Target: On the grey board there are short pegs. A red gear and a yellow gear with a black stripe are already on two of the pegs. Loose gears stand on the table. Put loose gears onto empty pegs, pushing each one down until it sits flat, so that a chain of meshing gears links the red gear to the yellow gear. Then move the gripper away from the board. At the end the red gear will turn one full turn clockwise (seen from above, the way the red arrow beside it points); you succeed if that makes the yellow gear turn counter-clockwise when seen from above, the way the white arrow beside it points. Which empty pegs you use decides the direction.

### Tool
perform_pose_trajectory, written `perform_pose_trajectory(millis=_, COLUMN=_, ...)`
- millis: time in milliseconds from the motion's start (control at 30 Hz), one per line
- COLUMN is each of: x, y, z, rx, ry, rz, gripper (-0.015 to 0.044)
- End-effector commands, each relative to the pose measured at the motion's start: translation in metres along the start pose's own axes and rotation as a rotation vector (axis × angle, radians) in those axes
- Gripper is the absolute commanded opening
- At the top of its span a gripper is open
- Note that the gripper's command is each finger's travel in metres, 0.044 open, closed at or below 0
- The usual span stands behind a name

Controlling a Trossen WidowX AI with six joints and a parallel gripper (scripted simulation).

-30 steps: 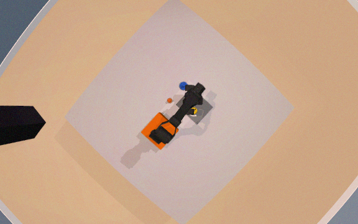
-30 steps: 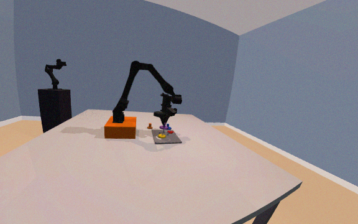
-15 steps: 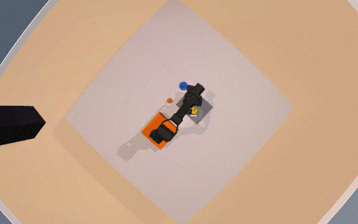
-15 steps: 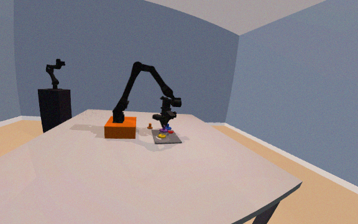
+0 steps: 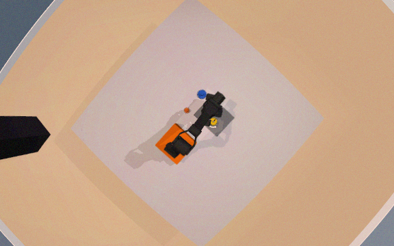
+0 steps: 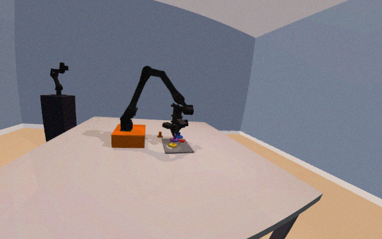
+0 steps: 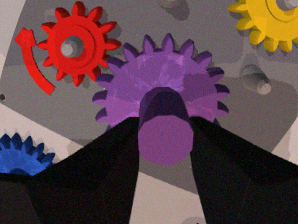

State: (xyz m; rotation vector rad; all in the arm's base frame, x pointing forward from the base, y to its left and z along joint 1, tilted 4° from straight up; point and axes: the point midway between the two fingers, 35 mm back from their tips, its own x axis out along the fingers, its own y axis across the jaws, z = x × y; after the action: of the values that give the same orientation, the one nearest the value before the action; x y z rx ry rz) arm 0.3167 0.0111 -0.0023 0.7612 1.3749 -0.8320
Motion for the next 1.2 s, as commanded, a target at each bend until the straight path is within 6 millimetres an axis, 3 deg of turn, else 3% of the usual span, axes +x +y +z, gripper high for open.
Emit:
perform_pose_trajectory(millis=0, x=0.001, y=0.0, z=0.0, rx=-0.076, ry=-0.004, rz=0.001, gripper=0.0)
perform_pose_trajectory(millis=333, x=0.004, y=-0.001, z=0.0, rx=-0.225, ry=-0.004, rz=0.0, gripper=0.0)
perform_pose_trajectory(millis=633, x=0.006, y=0.0, z=0.001, rx=-0.184, ry=-0.004, rz=0.0, gripper=0.0)
perform_pose_trajectory(millis=800, x=0.004, y=0.0, z=0.001, rx=-0.134, ry=-0.004, rz=0.001, gripper=0.0131)
perform_pose_trajectory(millis=900, x=0.002, y=0.0, z=0.001, rx=-0.088, ry=-0.004, rz=0.001, gripper=0.014)
perform_pose_trajectory(millis=1000, x=-0.008, y=0.0, z=0.001, rx=-0.085, ry=-0.004, rz=0.001, gripper=0.014)
perform_pose_trajectory(millis=1167, x=-0.042, y=0.0, z=0.001, rx=-0.076, ry=-0.004, rz=0.001, gripper=0.014)
